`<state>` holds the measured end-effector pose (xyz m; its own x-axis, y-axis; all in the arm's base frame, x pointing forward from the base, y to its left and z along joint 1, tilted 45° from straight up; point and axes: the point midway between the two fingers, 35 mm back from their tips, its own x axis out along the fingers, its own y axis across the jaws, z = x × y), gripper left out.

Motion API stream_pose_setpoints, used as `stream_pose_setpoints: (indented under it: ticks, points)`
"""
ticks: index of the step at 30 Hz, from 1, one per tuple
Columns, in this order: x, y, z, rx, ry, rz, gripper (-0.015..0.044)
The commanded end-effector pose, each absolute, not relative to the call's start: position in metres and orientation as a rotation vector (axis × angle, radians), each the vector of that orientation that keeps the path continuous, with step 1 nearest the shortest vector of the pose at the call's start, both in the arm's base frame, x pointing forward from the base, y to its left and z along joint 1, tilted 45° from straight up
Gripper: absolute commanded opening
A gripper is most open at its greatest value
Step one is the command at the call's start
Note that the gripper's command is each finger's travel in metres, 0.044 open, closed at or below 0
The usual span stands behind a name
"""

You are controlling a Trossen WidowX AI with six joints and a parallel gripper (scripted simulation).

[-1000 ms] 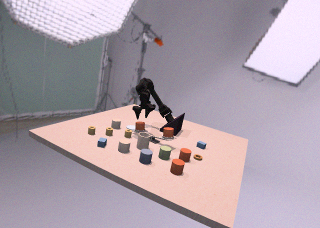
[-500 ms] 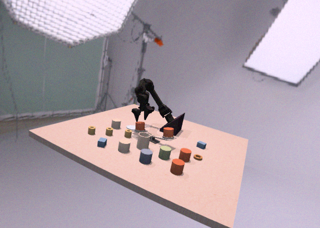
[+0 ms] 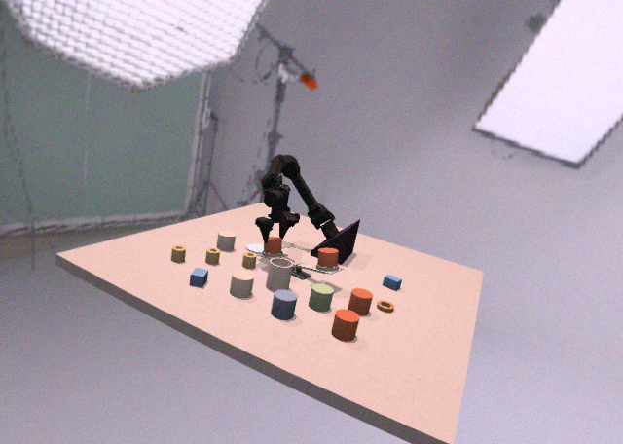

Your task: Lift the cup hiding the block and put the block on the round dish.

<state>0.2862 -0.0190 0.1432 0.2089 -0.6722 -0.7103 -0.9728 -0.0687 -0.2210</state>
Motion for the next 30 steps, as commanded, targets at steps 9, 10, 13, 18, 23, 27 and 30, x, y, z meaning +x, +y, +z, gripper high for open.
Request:
stream_pose_setpoints:
  ticks: [9,10,13,18,23,27,30]
  points:
    - [0.289,-0.034,0.128,-1.815,1.538,0.572,0.044]
    - [0.289,-0.035,0.127,-1.815,1.538,0.572,0.044]
    - [0.29,-0.038,0.124,-1.816,1.538,0.571,0.044]
    - [0.29,-0.044,0.119,-1.817,1.539,0.569,0.044]
    - [0.29,-0.045,0.118,-1.817,1.539,0.569,0.0361]
    - [0.29,-0.045,0.118,-1.817,1.539,0.569,0.0335]
    - [0.29,-0.045,0.118,-1.817,1.539,0.569,0.0315]
